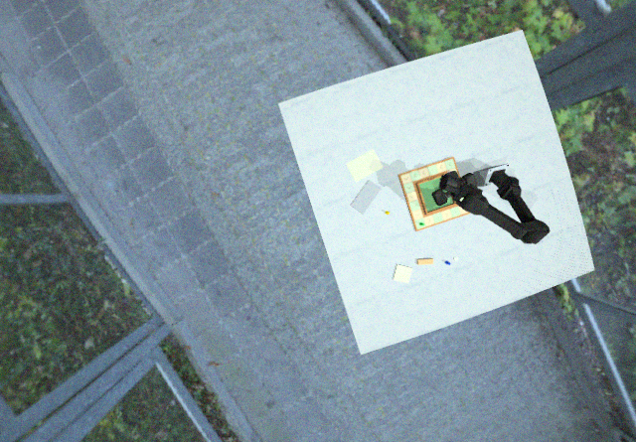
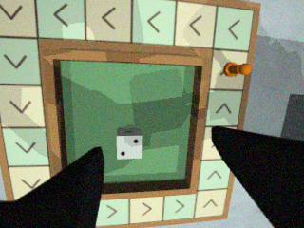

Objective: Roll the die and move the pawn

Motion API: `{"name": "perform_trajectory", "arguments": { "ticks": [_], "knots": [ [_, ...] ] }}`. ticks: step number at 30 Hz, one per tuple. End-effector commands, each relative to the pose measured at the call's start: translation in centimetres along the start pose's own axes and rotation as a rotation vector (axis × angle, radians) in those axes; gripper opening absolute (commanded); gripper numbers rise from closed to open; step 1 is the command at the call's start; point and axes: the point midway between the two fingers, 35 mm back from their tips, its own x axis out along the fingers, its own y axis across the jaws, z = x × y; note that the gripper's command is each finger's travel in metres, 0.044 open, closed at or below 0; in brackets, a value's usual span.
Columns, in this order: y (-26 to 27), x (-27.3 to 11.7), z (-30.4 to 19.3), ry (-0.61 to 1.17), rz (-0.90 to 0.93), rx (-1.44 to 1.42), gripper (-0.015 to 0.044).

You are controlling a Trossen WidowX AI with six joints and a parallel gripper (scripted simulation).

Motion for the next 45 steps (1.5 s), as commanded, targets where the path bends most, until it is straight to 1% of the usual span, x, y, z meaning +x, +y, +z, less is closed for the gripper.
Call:
{"name": "perform_trajectory", "arguments": {
  "ticks": [1,3,9,11,23,27,32,45],
  "knots": [
    [-3.1,0.9,1.5,0.017,-0.004,-0.202,0.0256],
    [-4.7,1.4,2.1,0.023,0.003,-0.346,0.0204],
    [-9.4,3.0,3.0,0.041,0.038,-0.782,0.02],
    [-10.4,3.3,3.0,0.044,0.049,-0.878,0.02],
    [-10.8,3.4,3.3,0.044,0.05,-0.89,0.02],
    [-10.7,4.8,3.2,0.045,0.051,-0.89,0.02],
    [-10.7,5.0,3.2,0.045,0.051,-0.89,0.02],
    [-10.6,7.1,3.1,0.044,0.051,-0.89,0.02]
  ]
}}
